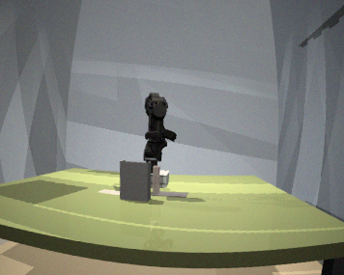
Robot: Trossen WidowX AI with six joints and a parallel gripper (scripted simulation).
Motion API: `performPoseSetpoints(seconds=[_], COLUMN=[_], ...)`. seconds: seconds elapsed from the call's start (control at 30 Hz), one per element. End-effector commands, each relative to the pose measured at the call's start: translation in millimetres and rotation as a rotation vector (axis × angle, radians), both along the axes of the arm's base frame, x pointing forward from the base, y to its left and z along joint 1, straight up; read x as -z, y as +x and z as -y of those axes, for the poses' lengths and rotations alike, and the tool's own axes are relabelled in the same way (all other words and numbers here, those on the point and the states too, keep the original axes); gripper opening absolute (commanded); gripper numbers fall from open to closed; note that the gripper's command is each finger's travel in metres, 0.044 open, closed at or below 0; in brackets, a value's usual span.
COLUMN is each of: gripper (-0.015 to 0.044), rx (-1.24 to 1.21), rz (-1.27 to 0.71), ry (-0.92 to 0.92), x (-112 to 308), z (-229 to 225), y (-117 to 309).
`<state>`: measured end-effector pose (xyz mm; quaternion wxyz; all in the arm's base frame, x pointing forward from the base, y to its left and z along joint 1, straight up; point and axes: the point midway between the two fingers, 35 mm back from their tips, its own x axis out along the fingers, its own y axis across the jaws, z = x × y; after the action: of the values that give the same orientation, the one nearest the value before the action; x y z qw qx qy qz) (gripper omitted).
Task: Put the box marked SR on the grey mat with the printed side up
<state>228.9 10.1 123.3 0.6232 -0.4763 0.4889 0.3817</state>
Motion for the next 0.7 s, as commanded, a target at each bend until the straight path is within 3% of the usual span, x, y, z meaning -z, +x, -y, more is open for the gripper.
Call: performPoseSetpoints(seconds=[0.0, 0.1, 0.37, 0.67], gripper=[0.0237, 0.0237, 0.0440, 0.0440], rx=[0.000, 0.000, 0.000, -0.020], rz=[-0.002, -0.002, -0.001, 0.012], ry=[0.000, 0.000, 0.000, 0.079], x=[0.2, 0.2, -23.3, -26.4], z=[0.0, 0.0, 0.0, 3.0], y=[-0.3, -0.3, -2.2, -2.2])
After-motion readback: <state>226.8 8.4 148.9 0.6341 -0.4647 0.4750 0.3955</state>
